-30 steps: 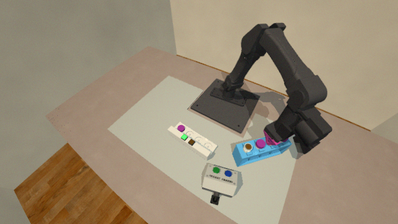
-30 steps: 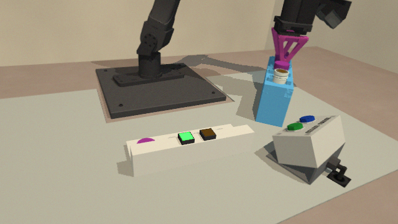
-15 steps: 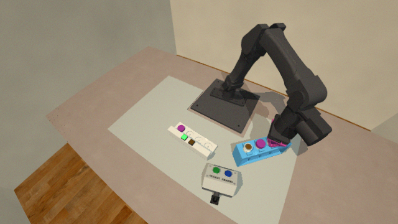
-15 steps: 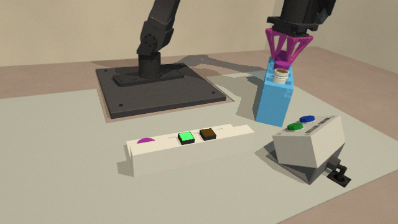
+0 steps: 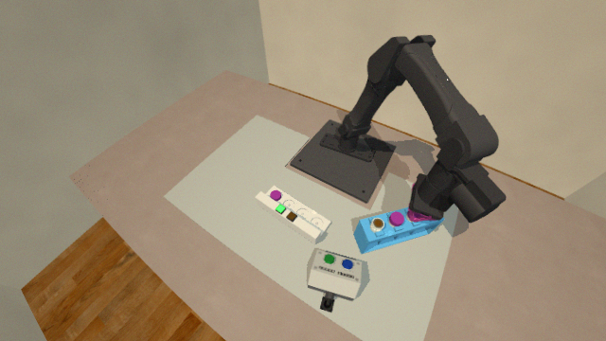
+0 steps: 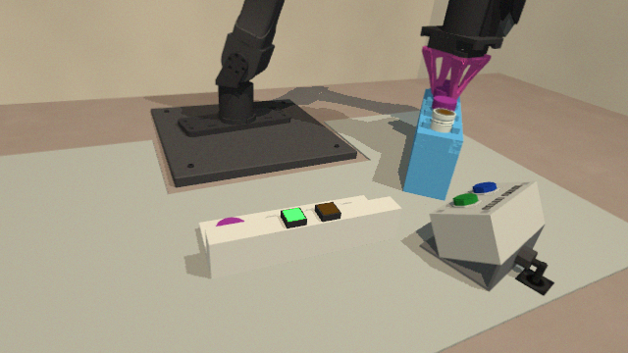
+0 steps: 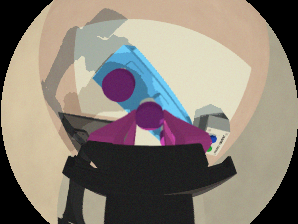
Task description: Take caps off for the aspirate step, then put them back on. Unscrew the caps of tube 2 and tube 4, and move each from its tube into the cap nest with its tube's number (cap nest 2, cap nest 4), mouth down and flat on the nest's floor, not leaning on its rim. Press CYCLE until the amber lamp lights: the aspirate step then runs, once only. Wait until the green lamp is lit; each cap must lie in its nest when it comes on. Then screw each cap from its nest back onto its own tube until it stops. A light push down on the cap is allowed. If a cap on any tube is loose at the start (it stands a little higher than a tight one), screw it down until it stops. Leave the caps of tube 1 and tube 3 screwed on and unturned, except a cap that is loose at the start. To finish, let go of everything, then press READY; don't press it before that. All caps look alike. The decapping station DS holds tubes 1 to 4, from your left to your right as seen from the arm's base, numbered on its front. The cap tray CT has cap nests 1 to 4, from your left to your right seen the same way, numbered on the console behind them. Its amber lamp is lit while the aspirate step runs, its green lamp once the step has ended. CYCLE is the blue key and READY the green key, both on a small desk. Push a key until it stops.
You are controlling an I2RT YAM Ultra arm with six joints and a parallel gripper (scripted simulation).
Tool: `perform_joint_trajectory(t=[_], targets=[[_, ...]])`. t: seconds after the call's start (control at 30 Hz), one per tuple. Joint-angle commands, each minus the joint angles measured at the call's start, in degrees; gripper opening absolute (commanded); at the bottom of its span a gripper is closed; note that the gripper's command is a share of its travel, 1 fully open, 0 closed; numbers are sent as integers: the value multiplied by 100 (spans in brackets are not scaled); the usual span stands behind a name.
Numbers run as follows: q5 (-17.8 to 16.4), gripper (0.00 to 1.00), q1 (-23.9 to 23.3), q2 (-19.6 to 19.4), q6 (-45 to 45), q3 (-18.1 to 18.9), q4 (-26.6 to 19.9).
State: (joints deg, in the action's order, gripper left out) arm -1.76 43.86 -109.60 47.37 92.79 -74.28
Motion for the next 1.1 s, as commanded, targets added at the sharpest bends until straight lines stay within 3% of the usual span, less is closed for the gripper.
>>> perform_joint_trajectory(t=[0.0, 0.17, 0.67, 0.73, 1.07], targets=[[-2, 0, -3, 41, 34, 42, 6], [-2, 0, -4, 41, 34, 42, 6], [-1, 0, -4, 40, -4262, 32, 18], [-1, 0, -4, 40, -4262, 32, 18], [-1, 0, -4, 40, -7127, 24, 26]])
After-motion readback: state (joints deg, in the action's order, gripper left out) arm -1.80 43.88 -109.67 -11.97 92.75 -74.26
